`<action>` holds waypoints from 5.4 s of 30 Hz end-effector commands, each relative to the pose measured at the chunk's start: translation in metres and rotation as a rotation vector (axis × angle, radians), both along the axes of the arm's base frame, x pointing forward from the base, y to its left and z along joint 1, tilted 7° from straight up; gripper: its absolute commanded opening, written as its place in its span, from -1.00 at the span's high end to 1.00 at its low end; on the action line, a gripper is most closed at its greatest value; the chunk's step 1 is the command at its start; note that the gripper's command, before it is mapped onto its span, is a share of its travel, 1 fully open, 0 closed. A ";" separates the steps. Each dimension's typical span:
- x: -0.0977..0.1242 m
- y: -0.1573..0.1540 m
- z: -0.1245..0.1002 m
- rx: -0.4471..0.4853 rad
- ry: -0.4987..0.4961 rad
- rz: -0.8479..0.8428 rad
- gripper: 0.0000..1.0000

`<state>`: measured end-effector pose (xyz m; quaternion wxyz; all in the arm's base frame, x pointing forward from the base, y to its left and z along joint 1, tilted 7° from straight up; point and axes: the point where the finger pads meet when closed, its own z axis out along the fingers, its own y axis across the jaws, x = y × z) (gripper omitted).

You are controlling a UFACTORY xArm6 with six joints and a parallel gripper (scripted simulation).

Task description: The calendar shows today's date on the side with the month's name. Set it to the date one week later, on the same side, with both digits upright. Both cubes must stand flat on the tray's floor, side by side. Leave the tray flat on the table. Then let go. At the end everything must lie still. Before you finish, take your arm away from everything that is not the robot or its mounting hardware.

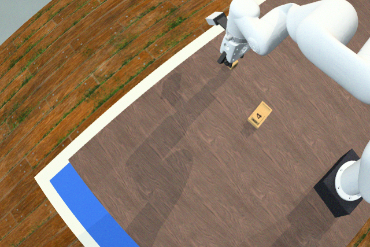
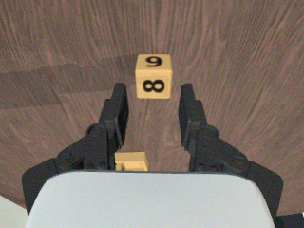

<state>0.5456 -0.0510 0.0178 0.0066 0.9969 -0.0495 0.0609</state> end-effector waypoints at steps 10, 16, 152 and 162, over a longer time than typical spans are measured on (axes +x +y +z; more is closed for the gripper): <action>0.002 0.000 -0.005 0.000 -0.005 0.000 0.05; 0.002 0.000 -0.005 0.000 -0.005 0.000 0.05; 0.009 -0.001 -0.039 0.000 -0.005 0.000 0.05; 0.009 -0.001 -0.039 0.000 -0.005 0.000 0.05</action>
